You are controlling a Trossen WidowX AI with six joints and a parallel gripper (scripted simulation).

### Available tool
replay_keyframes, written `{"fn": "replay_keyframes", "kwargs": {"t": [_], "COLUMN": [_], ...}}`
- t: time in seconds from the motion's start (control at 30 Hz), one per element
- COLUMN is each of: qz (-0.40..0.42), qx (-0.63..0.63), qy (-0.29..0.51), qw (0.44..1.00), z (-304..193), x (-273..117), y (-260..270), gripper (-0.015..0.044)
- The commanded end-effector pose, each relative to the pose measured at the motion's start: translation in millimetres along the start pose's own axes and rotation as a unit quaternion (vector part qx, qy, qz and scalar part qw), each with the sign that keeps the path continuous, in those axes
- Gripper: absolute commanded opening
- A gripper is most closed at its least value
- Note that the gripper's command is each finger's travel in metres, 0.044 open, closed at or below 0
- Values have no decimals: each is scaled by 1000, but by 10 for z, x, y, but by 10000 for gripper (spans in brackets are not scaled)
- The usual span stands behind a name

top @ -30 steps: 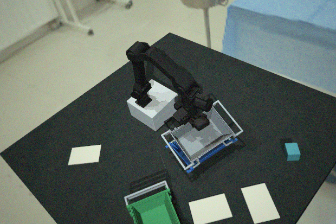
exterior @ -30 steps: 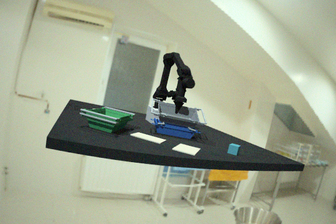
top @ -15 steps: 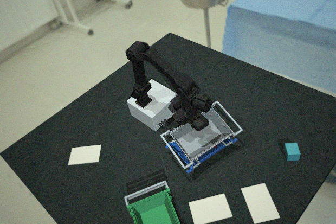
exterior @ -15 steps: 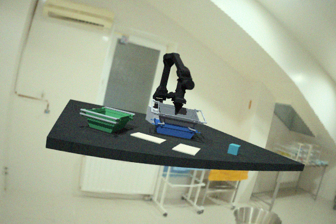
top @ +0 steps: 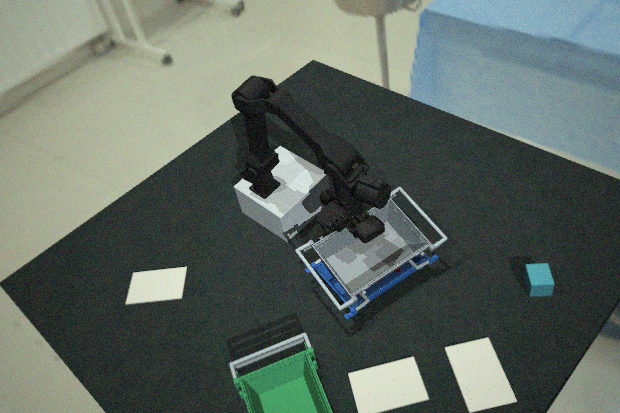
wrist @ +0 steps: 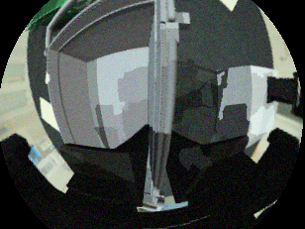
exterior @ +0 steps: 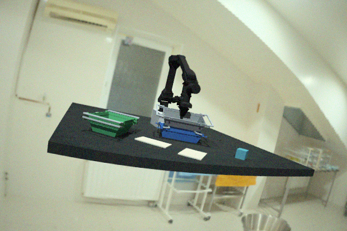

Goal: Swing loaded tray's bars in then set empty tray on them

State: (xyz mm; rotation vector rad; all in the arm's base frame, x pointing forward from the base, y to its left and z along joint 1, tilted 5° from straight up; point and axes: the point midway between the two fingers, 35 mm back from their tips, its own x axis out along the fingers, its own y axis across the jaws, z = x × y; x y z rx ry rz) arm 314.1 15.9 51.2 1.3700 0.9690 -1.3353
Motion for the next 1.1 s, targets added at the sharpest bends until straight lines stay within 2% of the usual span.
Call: {"fn": "replay_keyframes", "kwargs": {"t": [0.0, 1.07], "qz": [-10, -10], "qx": [2, 2], "qy": [0, 0], "qw": [1000, 1000], "z": [0, 1], "x": [55, 127], "y": [-47, -74], "gripper": [0, 0]}}
